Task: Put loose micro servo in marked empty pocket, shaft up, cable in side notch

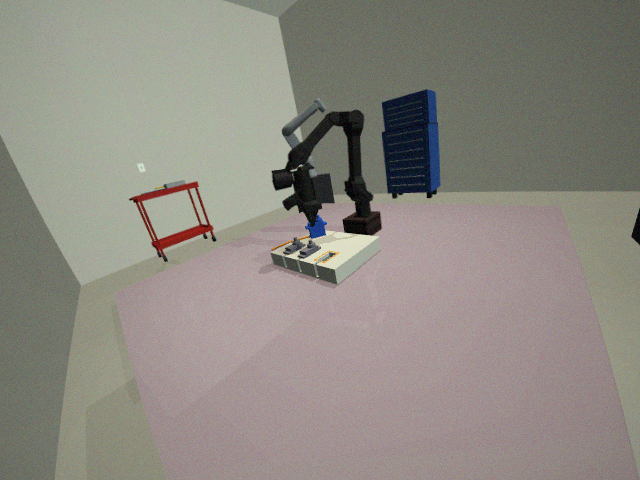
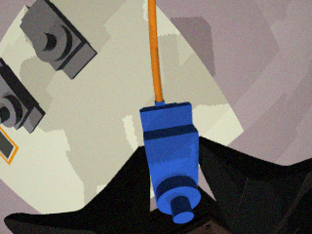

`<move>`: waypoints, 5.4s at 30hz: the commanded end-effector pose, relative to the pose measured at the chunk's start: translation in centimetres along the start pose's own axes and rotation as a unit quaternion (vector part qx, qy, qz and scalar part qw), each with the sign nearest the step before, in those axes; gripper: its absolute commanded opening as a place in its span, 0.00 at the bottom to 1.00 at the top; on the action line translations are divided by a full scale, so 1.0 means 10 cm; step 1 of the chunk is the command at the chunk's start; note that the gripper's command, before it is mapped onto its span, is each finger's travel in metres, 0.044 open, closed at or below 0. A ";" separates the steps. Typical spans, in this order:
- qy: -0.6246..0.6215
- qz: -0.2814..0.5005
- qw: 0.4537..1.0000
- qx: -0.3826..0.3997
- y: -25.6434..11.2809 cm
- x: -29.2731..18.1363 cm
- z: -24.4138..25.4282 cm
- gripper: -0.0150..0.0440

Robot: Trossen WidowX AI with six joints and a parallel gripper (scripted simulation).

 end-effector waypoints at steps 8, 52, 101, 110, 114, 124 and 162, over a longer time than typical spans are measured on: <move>0.002 0.001 1.000 -0.001 -0.20 -0.02 0.00 0.25; 0.002 0.000 1.000 0.002 -0.30 0.05 0.59 0.25; -0.236 0.000 0.972 0.006 -0.31 -0.31 1.66 0.25; -0.276 0.000 0.961 0.006 -0.31 -0.31 1.66 0.25; -0.276 0.000 0.961 0.006 -0.31 -0.24 1.69 0.25; -0.276 -0.002 0.961 0.006 -0.31 0.13 1.81 0.25; -0.276 -0.004 0.961 0.006 -0.12 0.73 2.00 0.25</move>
Point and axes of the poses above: the point midway between the two fingers, 35 mm back from their tips, its own y axis out along the fingers, its own z axis across the jaws, x = y × z, the point moved 8 cm from there along -y, back along the fingers, and after that the axes turned 14 degrees about -y, right-handed, at the moved point
